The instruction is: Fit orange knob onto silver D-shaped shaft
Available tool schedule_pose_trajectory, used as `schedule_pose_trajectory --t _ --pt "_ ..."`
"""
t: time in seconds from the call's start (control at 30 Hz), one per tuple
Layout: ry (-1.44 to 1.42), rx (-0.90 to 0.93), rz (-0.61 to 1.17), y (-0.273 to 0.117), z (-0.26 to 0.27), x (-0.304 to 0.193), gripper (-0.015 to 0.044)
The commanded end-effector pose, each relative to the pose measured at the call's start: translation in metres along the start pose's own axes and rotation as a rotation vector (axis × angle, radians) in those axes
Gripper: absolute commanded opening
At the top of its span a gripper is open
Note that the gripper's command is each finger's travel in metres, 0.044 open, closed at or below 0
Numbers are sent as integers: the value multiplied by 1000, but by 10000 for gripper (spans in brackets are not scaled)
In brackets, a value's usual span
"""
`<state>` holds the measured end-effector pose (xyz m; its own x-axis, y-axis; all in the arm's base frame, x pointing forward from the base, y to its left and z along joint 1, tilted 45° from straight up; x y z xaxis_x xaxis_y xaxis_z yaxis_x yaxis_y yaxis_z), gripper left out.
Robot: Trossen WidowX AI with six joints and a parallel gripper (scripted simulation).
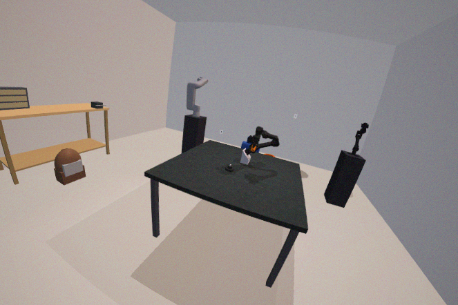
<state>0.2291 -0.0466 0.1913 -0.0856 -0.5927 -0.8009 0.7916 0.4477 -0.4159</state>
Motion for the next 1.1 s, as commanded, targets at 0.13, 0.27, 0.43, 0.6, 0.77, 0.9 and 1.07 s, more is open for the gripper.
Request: schedule_pose_trajectory --t 0.13,0.27,0.43,0.6,0.77,0.9,1.07 --pt "-2 52 14 -5 1 -1 0" --pt "-2 82 19 -5 -1 -1 0" --pt "-2 135 28 -5 -4 0 0" --pt "-1 130 31 -4 -5 0 0" --pt "-1 130 31 -4 -5 0 0" --pt "-1 130 31 -4 -5 0 0" --pt "-1 130 31 -4 -5 0 0"
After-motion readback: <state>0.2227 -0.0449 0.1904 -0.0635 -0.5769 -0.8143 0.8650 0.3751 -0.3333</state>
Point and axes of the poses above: the point midway between the two fingers, 35 mm back from their tips, its own y axis out along the fingers, its own z axis across the jaws, x = y × z, the point moved 2 cm from there along -y, back along the fingers, and after that the axes turned 11 degrees about y, right-handed, at the moved point
